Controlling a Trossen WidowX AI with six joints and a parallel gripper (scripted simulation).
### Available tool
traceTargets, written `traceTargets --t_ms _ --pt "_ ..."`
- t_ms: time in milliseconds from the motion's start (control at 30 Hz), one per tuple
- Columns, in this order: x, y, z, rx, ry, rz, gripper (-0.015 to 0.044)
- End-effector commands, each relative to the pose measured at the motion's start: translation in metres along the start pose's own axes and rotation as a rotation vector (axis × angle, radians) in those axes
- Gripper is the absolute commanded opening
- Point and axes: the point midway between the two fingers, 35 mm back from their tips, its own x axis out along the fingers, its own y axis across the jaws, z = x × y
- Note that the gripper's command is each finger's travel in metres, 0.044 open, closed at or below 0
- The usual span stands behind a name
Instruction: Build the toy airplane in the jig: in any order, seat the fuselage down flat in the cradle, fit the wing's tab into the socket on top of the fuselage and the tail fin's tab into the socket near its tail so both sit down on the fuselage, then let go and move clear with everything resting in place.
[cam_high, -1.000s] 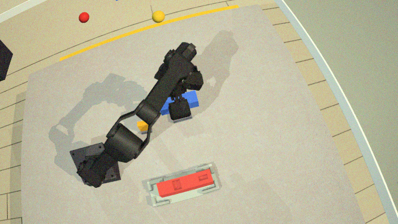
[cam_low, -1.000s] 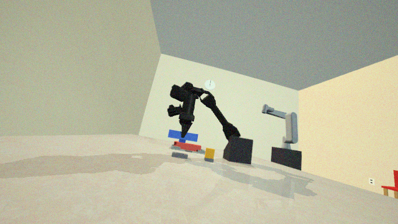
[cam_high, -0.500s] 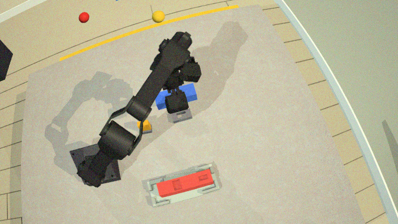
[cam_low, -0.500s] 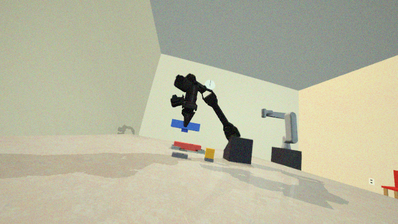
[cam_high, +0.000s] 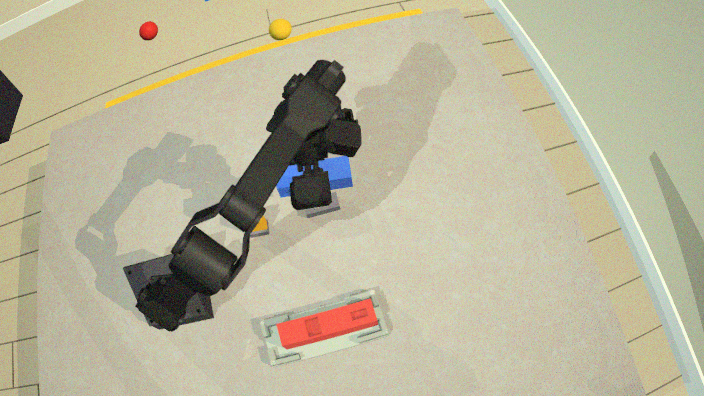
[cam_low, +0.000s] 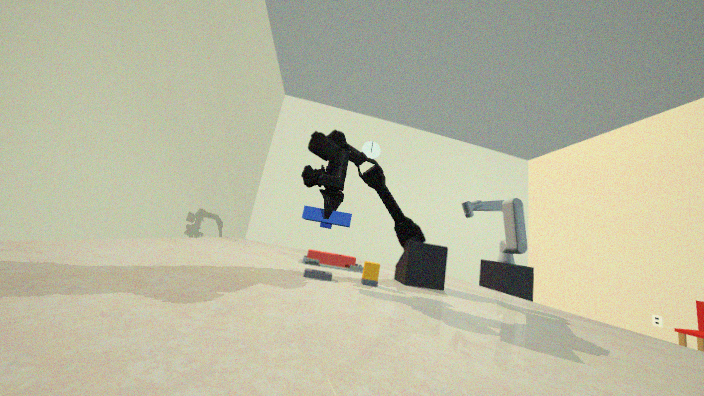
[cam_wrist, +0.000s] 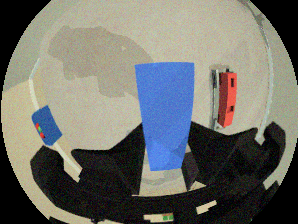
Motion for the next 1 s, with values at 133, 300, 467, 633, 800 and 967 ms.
traceTargets --t_ms 133,300,467,633,800,967 --pt "0.002 -0.028 0.006 0.142 0.001 0.002 0.0" --pt "0.003 -0.045 0.008 0.228 0.001 0.005 0.0" --pt "0.004 -0.061 0.009 0.315 0.001 0.007 0.0" --pt "0.006 -0.078 0.01 0.402 0.002 0.008 0.0" --pt "0.008 -0.094 0.009 0.49 0.002 0.009 0.0" --pt "0.011 -0.11 0.008 0.578 0.002 0.009 0.0"
